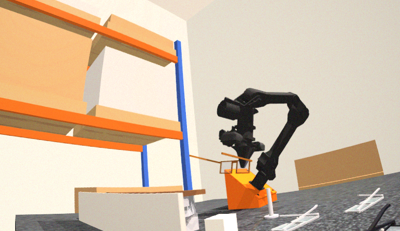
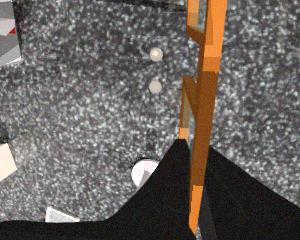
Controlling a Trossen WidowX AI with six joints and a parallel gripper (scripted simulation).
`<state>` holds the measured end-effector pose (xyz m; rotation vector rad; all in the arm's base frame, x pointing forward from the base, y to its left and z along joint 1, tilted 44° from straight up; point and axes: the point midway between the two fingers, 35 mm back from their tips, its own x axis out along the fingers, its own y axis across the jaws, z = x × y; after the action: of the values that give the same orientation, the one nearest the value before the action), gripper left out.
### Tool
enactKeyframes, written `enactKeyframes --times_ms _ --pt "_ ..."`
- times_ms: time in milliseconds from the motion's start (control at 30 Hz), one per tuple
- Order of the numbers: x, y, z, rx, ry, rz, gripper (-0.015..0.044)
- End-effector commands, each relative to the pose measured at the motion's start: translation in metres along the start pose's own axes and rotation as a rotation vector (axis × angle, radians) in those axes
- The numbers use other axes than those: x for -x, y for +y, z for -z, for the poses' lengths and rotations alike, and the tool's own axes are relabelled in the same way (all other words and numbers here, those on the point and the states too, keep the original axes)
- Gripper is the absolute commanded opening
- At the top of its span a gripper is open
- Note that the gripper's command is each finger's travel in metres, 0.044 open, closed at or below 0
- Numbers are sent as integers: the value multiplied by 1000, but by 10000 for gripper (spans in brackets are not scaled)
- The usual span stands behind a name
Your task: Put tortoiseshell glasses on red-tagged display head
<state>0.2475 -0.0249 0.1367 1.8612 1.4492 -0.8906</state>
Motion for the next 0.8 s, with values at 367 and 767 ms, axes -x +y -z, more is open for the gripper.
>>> enactKeyframes --times_ms 367,767 --pt "-33 16 -34 89 95 111 0" --pt "-53 17 -46 119 139 144 0"
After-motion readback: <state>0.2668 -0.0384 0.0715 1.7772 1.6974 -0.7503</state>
